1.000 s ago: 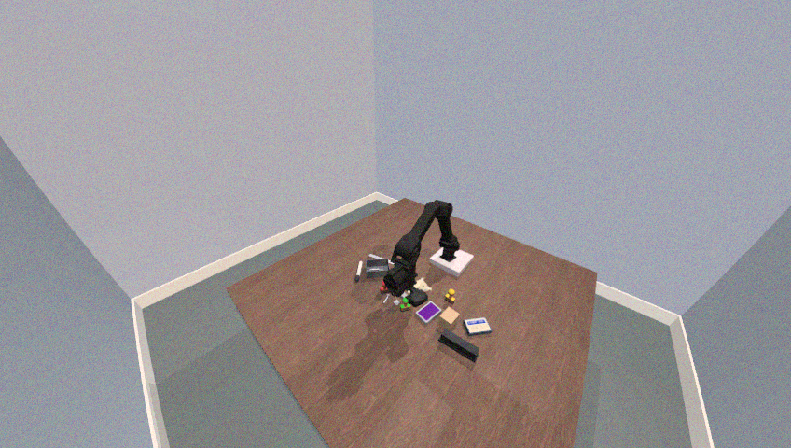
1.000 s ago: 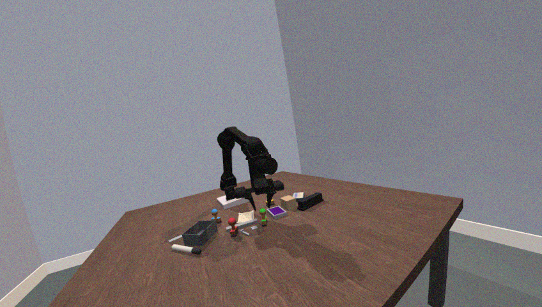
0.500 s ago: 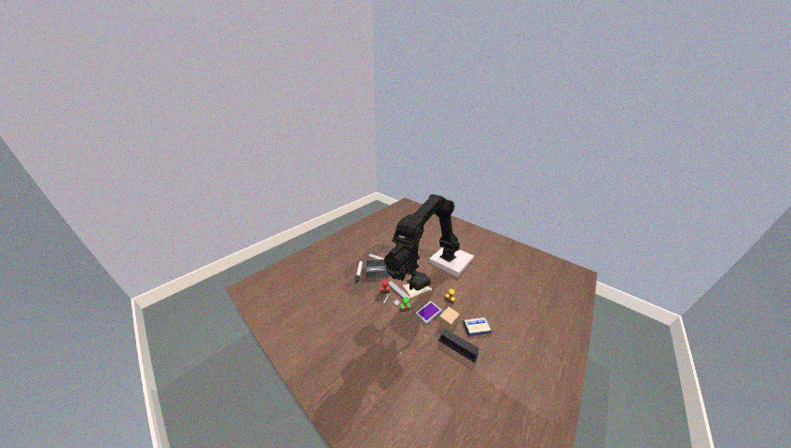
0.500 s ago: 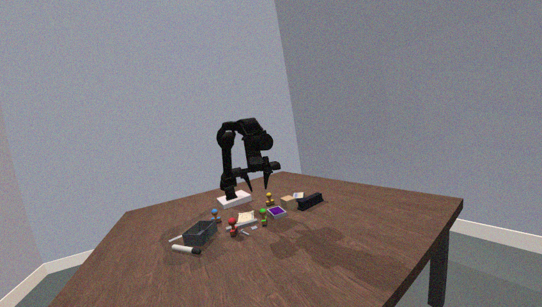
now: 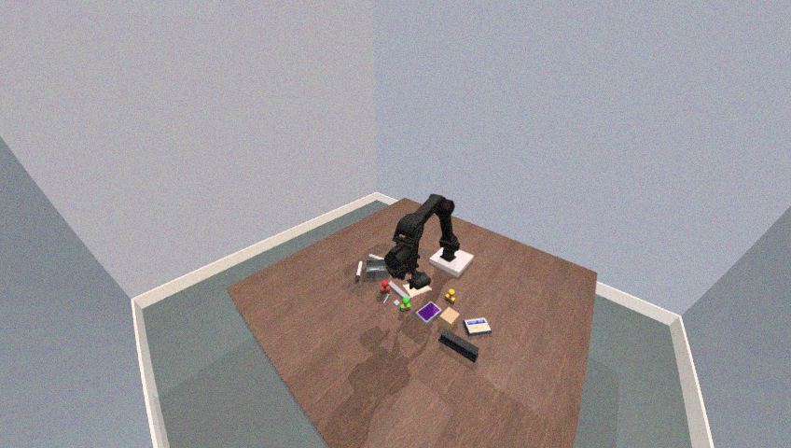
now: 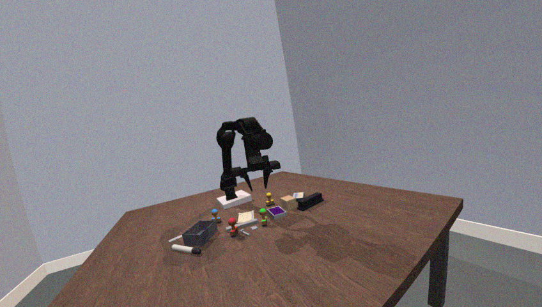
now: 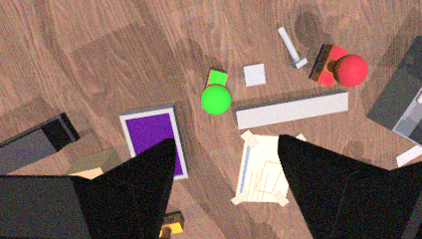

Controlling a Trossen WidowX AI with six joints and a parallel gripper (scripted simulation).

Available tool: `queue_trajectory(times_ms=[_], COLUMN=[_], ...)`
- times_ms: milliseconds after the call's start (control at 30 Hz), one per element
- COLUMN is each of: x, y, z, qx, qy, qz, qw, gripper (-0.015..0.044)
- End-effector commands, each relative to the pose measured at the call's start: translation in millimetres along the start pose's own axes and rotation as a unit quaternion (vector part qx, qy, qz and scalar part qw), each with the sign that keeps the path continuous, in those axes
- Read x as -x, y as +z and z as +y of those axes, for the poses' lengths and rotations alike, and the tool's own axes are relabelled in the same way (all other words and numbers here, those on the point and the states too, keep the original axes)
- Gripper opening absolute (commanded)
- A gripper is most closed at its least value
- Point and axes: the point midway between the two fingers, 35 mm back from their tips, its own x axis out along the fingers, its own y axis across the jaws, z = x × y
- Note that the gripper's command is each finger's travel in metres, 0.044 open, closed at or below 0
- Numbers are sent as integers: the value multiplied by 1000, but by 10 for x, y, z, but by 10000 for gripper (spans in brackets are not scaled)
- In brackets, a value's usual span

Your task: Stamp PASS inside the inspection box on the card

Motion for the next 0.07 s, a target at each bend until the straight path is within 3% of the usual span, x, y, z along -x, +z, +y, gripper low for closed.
queue_trajectory(times_ms=[0, 33], x=[0, 0], y=[0, 0], z=[0, 0], qx=[0, 0], qy=[0, 0], qz=[0, 0], qw=[1000, 1000], gripper=[257, 257])
